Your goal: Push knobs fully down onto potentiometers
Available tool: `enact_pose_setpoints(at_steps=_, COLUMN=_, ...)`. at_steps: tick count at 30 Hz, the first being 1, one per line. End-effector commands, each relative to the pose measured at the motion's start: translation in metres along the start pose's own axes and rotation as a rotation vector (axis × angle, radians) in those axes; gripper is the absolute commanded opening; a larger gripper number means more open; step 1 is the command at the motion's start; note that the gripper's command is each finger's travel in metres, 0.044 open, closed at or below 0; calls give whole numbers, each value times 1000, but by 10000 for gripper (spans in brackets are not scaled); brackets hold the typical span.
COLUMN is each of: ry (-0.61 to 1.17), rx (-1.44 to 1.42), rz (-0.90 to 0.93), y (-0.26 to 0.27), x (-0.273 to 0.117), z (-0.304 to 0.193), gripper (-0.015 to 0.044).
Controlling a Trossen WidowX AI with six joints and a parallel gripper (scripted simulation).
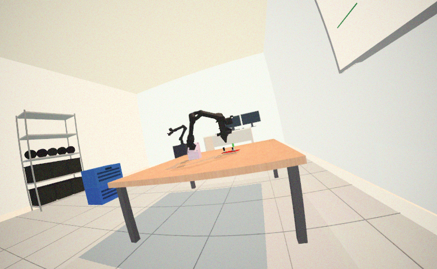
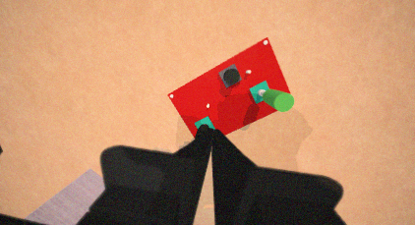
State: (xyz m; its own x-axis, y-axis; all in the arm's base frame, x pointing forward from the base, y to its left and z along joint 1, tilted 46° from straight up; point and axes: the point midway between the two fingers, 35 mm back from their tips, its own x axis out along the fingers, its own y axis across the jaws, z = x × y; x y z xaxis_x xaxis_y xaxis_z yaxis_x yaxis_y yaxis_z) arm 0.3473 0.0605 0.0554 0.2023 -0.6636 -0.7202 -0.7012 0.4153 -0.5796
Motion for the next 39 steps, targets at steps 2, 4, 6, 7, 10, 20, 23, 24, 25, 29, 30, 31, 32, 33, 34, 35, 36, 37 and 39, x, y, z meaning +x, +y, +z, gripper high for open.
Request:
enact_pose_setpoints(at_steps=2, ry=3, rx=-164, rz=-2, y=-10, x=-6, z=7, gripper=0)
enact_pose_setpoints(at_steps=4, ry=6, rx=-232, rz=-2, y=-14, x=-7, z=9, gripper=0)
enact_pose_setpoints(at_steps=6, ry=9, rx=-300, rz=-2, y=-17, x=-9, z=12, gripper=0)
enact_pose_setpoints(at_steps=7, ry=10, rx=-334, rz=-2, y=-19, x=-10, z=13, gripper=0)
enact_pose_setpoints(at_steps=10, ry=15, rx=-436, rz=-1, y=-24, x=-12, z=16, gripper=0)
enact_pose_setpoints(at_steps=20, ry=30, rx=-777, rz=5, y=-40, x=-19, z=25, gripper=0)
enact_pose_setpoints(at_steps=23, ry=35, rx=-880, rz=7, y=-44, x=-22, z=28, gripper=0)
enact_pose_setpoints(at_steps=24, ry=36, rx=-914, rz=8, y=-46, x=-22, z=29, gripper=0)
enact_pose_setpoints(at_steps=25, ry=38, rx=-948, rz=10, y=-47, x=-23, z=30, gripper=0)
enact_pose_setpoints(at_steps=29, ry=43, rx=-1084, rz=15, y=-53, x=-26, z=33, gripper=0)
enact_pose_setpoints(at_steps=30, ry=45, rx=-1119, rz=16, y=-55, x=-26, z=33, gripper=0)
enact_pose_setpoints(at_steps=31, ry=46, rx=-1153, rz=17, y=-56, x=-27, z=34, gripper=0)
enact_pose_setpoints(at_steps=32, ry=47, rx=-1187, rz=19, y=-58, x=-27, z=35, gripper=0)
enact_pose_setpoints(at_steps=33, ry=49, rx=-1215, rz=20, y=-59, x=-28, z=35, gripper=0)
enact_pose_setpoints(at_steps=34, ry=49, rx=-1231, rz=21, y=-60, x=-28, z=36, gripper=0)
enact_pose_setpoints(at_steps=35, ry=49, rx=-1237, rz=21, y=-60, x=-28, z=36, gripper=0)
enact_pose_setpoints(at_steps=36, ry=49, rx=-1237, rz=21, y=-60, x=-28, z=36, gripper=0)
enact_pose_setpoints(at_steps=37, ry=49, rx=-1237, rz=21, y=-60, x=-28, z=36, gripper=0)
enact_pose_setpoints(at_steps=39, ry=49, rx=-1237, rz=21, y=-60, x=-27, z=36, gripper=0)
